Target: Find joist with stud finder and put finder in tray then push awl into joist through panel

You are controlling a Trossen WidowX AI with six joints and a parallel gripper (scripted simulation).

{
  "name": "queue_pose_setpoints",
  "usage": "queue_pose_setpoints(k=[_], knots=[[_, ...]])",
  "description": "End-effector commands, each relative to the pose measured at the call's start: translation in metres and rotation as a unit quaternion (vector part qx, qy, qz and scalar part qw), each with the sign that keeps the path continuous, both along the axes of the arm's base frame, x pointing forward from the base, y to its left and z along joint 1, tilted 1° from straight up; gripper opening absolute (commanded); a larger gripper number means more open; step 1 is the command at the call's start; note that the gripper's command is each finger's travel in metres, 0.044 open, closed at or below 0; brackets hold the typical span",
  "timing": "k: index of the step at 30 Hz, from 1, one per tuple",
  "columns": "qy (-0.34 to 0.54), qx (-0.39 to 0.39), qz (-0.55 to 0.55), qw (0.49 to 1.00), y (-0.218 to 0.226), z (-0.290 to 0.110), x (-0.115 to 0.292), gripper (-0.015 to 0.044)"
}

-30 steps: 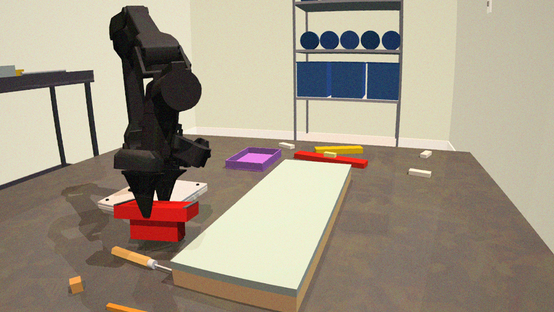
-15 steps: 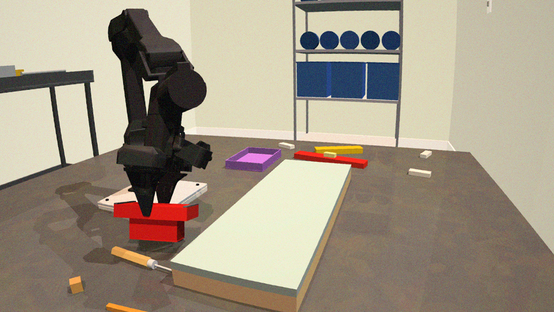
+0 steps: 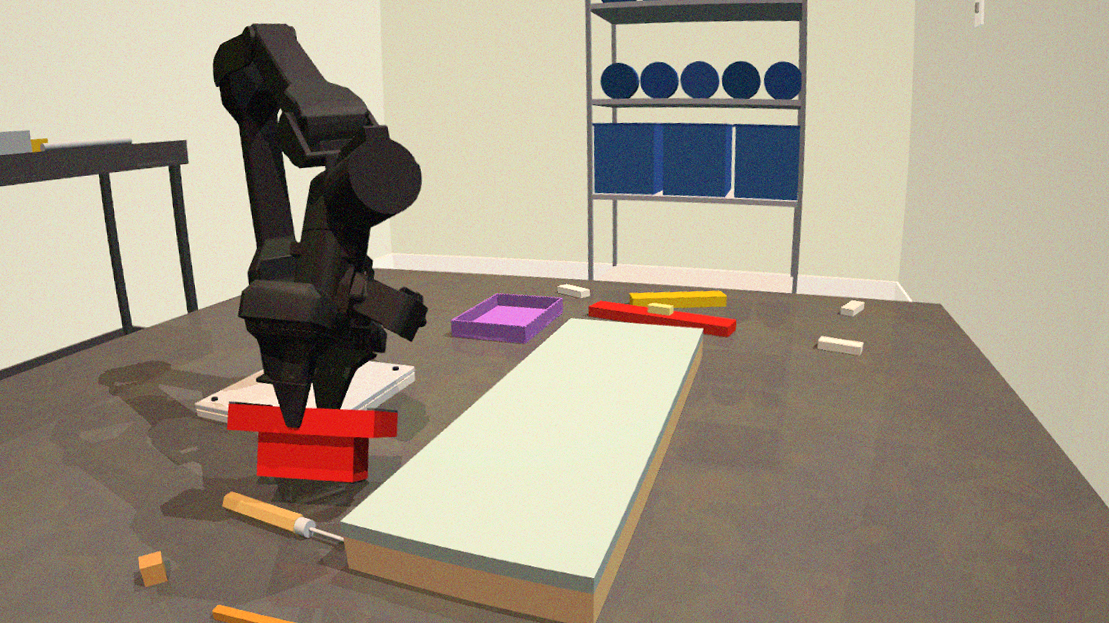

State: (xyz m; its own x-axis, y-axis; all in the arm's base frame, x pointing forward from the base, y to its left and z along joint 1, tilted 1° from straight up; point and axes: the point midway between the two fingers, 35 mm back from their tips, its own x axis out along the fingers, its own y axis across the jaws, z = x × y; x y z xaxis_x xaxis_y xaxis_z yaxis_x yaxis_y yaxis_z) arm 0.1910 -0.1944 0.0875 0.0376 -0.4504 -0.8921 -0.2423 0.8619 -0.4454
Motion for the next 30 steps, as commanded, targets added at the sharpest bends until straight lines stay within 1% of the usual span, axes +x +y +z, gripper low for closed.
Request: queue_pose_setpoints(k=[1,30], knots=[[-0.009,-0.019,-0.004,1.000,-0.0007,0.0040,-0.0002,0.0000],[-0.032,-0.096,-0.003,0.995,0.0025,0.0013,-0.0005,0.0000]])
